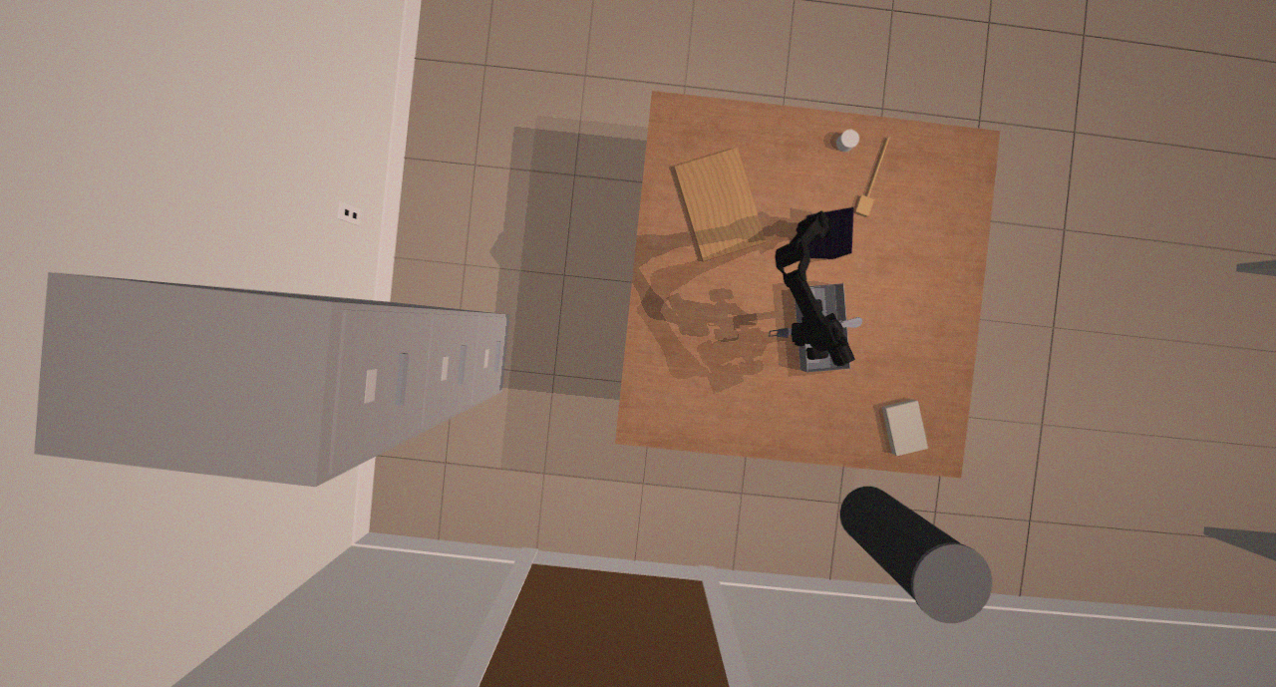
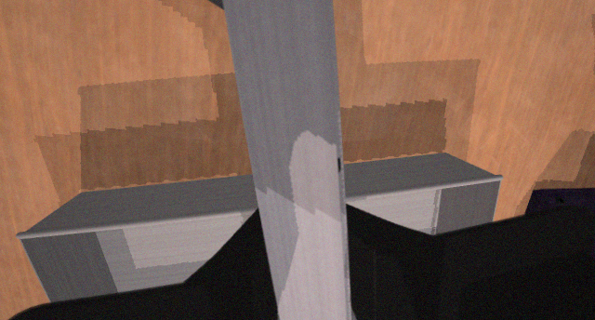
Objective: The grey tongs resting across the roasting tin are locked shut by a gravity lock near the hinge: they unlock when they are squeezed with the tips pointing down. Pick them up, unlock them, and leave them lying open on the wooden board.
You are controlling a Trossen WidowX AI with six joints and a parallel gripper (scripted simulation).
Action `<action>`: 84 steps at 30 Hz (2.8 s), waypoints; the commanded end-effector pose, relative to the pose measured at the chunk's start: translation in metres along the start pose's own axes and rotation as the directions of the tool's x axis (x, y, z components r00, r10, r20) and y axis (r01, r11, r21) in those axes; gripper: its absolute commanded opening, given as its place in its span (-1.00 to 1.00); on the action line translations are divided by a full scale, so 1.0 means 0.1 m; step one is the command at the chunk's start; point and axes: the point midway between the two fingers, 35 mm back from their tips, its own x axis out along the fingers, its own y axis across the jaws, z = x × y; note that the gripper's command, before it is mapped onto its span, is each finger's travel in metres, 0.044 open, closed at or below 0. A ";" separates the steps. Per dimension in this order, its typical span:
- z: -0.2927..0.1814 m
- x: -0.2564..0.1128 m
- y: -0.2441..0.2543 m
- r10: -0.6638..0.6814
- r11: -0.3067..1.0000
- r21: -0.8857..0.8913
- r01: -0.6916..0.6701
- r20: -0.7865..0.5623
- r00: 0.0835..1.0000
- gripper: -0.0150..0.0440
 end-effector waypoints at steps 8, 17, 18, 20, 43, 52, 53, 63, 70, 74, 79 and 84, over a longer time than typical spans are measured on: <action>0.81 -0.05 -0.35 0.014 0.992 0.129 -0.012 -0.012 1.000 -1.00; 1.32 -0.06 -0.74 0.015 0.975 0.224 -0.013 -0.009 1.000 -1.00; 1.37 -0.07 -0.78 0.016 0.972 0.233 -0.014 -0.009 1.000 -1.00; 1.47 -0.07 -0.87 0.017 0.967 0.255 -0.015 -0.006 1.000 -1.00; 2.06 -0.10 -1.69 -0.003 0.913 0.409 -0.006 0.021 1.000 -1.00; 2.16 0.06 -1.90 -0.035 0.898 0.437 0.058 -0.061 0.998 -1.00; 2.17 0.07 -1.93 -0.037 0.896 0.439 0.065 -0.070 0.997 -1.00; 2.25 0.22 -2.20 -0.049 0.875 0.469 0.119 -0.159 0.986 -1.00; 2.31 0.30 -2.39 -0.047 0.855 0.498 0.148 -0.209 0.977 -1.00; 2.34 0.34 -2.50 -0.041 0.842 0.515 0.159 -0.232 0.972 -1.00; 2.37 0.38 -2.63 -0.029 0.831 0.531 0.166 -0.256 0.966 -1.00; 2.40 0.40 -2.76 -0.014 0.817 0.550 0.171 -0.277 0.961 -1.00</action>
